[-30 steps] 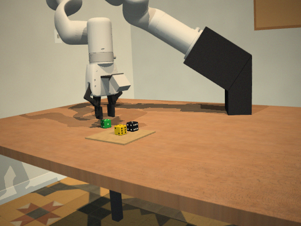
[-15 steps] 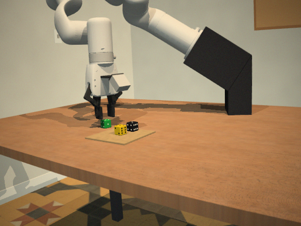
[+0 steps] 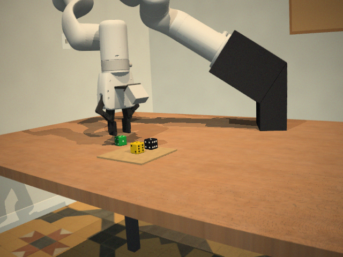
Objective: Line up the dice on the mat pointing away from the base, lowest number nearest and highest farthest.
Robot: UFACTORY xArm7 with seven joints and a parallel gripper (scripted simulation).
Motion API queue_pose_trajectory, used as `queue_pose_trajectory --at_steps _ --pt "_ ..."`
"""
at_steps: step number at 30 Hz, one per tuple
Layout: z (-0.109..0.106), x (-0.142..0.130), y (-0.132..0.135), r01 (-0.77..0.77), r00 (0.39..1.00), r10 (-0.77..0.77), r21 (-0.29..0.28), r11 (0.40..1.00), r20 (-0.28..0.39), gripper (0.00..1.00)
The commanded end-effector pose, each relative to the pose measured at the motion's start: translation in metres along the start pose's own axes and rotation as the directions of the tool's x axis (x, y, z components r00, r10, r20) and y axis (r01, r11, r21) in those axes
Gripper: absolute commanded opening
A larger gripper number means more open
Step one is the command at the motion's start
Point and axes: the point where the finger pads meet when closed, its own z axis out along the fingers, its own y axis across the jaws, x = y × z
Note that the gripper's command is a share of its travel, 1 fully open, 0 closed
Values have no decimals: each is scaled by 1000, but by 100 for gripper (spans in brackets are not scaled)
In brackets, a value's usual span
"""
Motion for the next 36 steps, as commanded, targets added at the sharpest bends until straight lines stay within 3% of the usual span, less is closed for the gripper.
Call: queue_pose_trajectory --at_steps 1,36 --pt "-1 1 1 1 1000 -1 -2 1000 -1 42" --pt "5 1 1 1 1000 -1 -2 1000 -1 42"
